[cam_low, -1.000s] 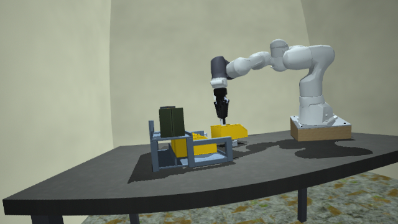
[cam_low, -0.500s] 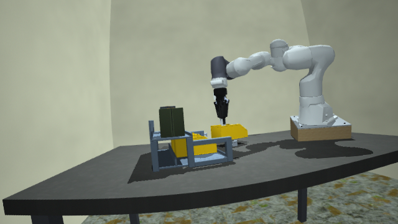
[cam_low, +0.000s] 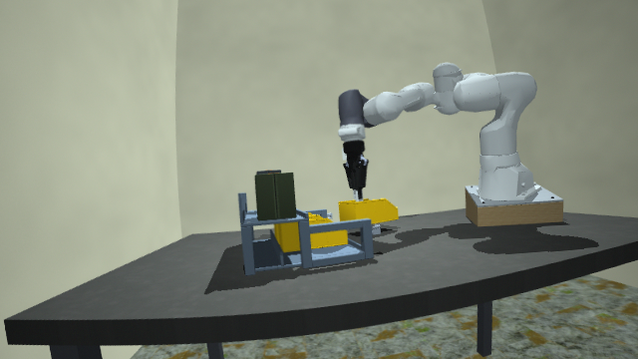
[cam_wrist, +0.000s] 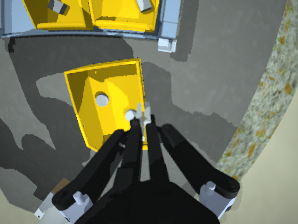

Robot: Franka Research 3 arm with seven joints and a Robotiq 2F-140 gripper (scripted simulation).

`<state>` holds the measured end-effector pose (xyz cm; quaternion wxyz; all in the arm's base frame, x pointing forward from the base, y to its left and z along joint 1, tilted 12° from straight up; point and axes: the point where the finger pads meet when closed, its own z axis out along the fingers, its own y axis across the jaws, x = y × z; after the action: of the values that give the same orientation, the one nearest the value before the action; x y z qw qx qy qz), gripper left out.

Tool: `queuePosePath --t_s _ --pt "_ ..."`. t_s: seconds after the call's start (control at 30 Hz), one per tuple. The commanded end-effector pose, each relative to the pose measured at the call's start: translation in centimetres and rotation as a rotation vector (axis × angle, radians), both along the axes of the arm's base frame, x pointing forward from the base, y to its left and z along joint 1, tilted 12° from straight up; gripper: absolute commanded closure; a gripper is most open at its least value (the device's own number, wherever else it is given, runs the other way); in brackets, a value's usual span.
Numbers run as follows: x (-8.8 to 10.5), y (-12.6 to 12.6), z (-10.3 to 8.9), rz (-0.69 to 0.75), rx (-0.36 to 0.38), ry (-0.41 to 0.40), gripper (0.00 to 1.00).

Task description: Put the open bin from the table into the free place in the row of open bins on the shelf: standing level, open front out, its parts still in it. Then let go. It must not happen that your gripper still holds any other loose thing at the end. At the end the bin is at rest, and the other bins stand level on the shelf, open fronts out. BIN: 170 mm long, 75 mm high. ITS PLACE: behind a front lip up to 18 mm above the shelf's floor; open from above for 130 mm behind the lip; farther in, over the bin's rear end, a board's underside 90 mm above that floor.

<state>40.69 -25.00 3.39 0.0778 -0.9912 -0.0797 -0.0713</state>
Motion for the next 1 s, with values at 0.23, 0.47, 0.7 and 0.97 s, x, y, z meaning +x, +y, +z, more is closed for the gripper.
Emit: queuePosePath --t_s 0.23,0.47,0.7,0.97 --pt "0.0 1.0 0.4 -0.020 0.002 0.000 1.00" --pt "0.0 2.2 0.5 -0.030 0.003 0.002 1.00" --pt "-0.1 3.9 0.8 -0.045 0.005 0.005 1.00" --pt "-0.2 5.7 1.1 -0.061 0.007 0.007 1.00"
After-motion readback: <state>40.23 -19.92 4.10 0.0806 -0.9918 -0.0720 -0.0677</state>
